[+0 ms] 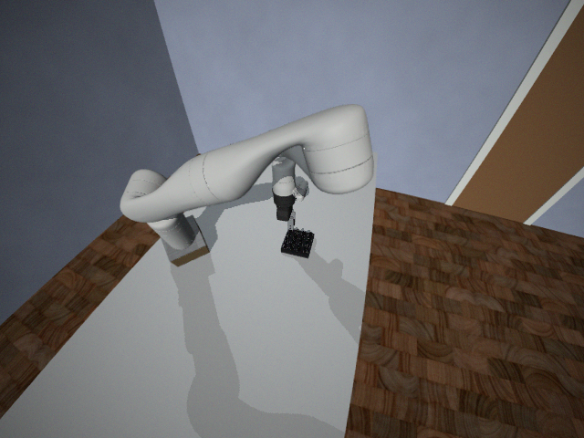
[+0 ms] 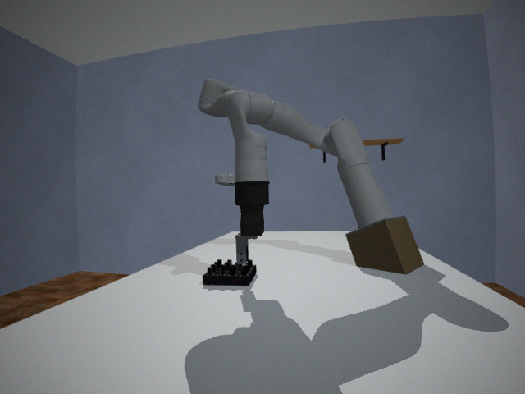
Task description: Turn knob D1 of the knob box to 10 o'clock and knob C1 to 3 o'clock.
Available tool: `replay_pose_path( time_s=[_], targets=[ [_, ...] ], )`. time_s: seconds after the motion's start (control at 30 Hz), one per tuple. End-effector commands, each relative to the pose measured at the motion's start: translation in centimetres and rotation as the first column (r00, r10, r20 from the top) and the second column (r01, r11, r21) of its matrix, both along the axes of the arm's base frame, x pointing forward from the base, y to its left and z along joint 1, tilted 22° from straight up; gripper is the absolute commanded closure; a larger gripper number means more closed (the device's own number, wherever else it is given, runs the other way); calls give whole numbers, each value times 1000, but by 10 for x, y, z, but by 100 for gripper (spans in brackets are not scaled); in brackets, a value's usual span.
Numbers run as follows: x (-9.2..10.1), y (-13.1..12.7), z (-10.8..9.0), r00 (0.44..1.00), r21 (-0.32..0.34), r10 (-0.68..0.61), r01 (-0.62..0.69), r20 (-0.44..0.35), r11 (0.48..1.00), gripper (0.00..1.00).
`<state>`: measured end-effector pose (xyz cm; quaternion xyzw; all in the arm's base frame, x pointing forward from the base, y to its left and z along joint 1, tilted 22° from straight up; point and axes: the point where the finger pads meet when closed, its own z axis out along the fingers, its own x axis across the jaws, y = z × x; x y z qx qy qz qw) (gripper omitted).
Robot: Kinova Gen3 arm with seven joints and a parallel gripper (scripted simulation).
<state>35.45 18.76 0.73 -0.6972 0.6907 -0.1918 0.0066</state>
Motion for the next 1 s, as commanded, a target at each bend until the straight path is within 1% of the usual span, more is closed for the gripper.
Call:
replay_pose_path(
  time_s=[0.0, 0.3, 0.97],
  targets=[
    [0, 0, -2, 1000, -1, 1, -1, -2, 1000, 54],
    [1, -1, -6, 1000, -1, 1, -1, -2, 1000, 54],
    [1, -1, -7, 1000, -1, 1, -1, -2, 1000, 54]
  ],
)
